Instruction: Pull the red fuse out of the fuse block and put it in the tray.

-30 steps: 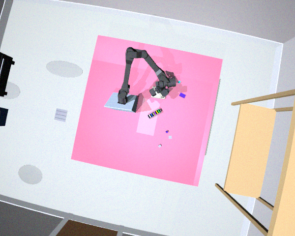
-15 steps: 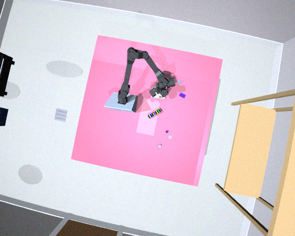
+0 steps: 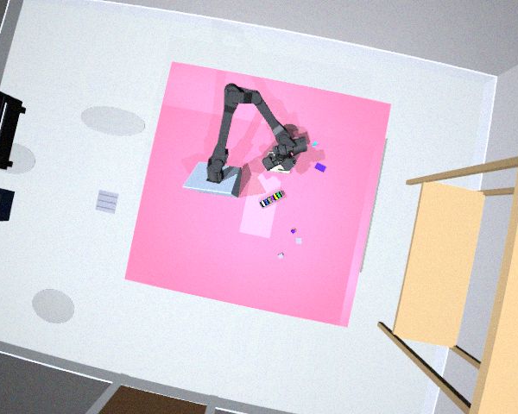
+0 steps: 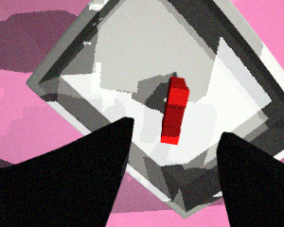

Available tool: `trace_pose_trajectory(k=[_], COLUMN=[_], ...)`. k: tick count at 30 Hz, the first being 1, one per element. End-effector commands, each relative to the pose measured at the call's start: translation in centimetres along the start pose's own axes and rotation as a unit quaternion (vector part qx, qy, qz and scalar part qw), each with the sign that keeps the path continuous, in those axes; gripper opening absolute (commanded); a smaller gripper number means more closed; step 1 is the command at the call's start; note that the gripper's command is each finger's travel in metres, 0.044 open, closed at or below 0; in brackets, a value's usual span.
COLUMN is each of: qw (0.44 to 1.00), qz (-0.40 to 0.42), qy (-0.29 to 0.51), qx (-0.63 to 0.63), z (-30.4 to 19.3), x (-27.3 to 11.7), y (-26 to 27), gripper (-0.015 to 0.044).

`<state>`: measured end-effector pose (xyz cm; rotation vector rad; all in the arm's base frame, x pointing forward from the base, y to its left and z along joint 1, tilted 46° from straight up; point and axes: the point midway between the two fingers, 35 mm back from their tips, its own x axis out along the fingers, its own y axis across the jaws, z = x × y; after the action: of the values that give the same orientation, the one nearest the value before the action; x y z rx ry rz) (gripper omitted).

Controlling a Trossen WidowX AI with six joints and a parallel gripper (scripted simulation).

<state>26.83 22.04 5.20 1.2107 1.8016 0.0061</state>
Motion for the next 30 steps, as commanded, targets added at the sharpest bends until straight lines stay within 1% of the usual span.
trace_pose_trajectory(k=[1,3,4,7,8,30], qw=[1.000,1.000,1.000,1.000,1.000,1.000], qz=[0.000,0.000,0.000,-0.003,-0.003,-0.006], qy=[0.000,0.000,0.000,-0.002,-0.002,-0.002], qx=[-0.001,-0.001,0.000,0.005,0.005,0.010], z=[0.0,0.0,0.0,0.2,0.2,0.3], x=[0.0,0.0,-0.3,-3.5,-3.8,-3.6], y=[0.0,0.0,0.0,-0.1,-0.2,-0.3], gripper=[0.0263,0.0315,0.0330,0.0330,0.0330,0.0330])
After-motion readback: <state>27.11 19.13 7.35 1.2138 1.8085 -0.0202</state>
